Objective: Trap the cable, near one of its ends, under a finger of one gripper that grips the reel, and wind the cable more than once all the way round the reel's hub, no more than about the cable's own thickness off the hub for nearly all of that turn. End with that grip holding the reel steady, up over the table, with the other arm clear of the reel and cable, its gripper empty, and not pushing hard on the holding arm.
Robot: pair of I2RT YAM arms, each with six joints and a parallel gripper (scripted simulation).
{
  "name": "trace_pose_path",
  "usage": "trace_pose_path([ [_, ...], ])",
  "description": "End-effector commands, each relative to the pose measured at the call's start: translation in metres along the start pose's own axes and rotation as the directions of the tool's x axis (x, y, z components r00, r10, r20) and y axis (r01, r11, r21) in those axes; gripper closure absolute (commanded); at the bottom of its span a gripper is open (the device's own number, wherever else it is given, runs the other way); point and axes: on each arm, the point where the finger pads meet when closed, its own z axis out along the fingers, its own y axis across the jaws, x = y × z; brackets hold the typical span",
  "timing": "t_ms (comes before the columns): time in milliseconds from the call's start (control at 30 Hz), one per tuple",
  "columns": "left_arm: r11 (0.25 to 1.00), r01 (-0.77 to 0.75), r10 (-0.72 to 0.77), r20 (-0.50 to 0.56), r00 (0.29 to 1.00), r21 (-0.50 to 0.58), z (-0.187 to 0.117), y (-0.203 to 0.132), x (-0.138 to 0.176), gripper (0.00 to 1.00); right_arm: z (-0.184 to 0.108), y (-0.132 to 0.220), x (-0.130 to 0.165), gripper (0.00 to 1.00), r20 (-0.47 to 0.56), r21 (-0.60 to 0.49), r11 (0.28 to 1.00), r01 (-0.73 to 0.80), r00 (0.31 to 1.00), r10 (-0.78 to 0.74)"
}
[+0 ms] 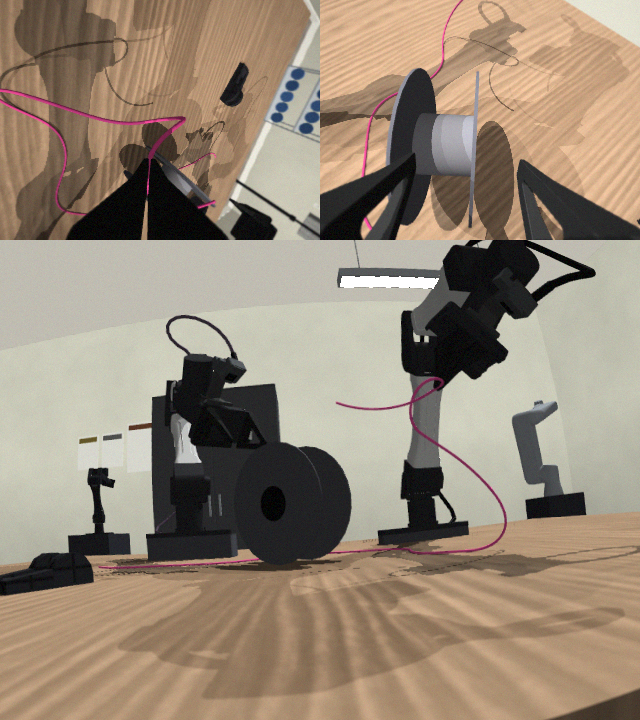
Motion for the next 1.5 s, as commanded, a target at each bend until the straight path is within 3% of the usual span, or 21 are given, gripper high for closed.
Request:
trace_pose_path([
  [0, 1.0, 0.003, -0.002, -0.01, 1.0, 0.016, -0.004, -0.004, 0.004, 1.0, 0.005, -0.006, -0.015, 0.25, 0.072, 0.02, 0.999, 0.042, 0.996, -0.043],
  [800, 1.0, 0.02, -0.02, -0.032, 0.999, 0.012, 0.004, 0.004, 0.006, 1.0, 0.004, -0.007, -0.013, 0.25, 0.086, 0.02, 0.999, 0.045, 0.995, -0.046],
  [867, 0.999, -0.023, 0.023, 0.015, 1.0, 0.023, -0.006, -0.014, 0.009, 1.0, 0.003, -0.007, -0.015, 0.25, 0.095, 0.024, 0.999, 0.049, 0.994, -0.051],
  [1000, 1.0, -0.019, 0.018, 0.013, 1.0, 0.023, 0.001, -0.022, 0.021, 1.0, 0.004, -0.005, -0.013, 0.25, 0.09, 0.019, 0.999, 0.049, 0.995, -0.05],
  [1167, 1.0, -0.019, 0.019, 0.025, 1.0, 0.019, 0.002, -0.024, 0.01, 1.0, 0.004, -0.005, -0.013, 0.25, 0.09, 0.019, 0.999, 0.049, 0.995, -0.05],
  [1467, 1.0, -0.017, 0.017, 0.017, 1.0, 0.007, 0.01, -0.03, 0.032, 1.0, 0.002, -0.006, -0.022, 0.25, 0.104, 0.022, 0.998, 0.056, 0.993, -0.058],
])
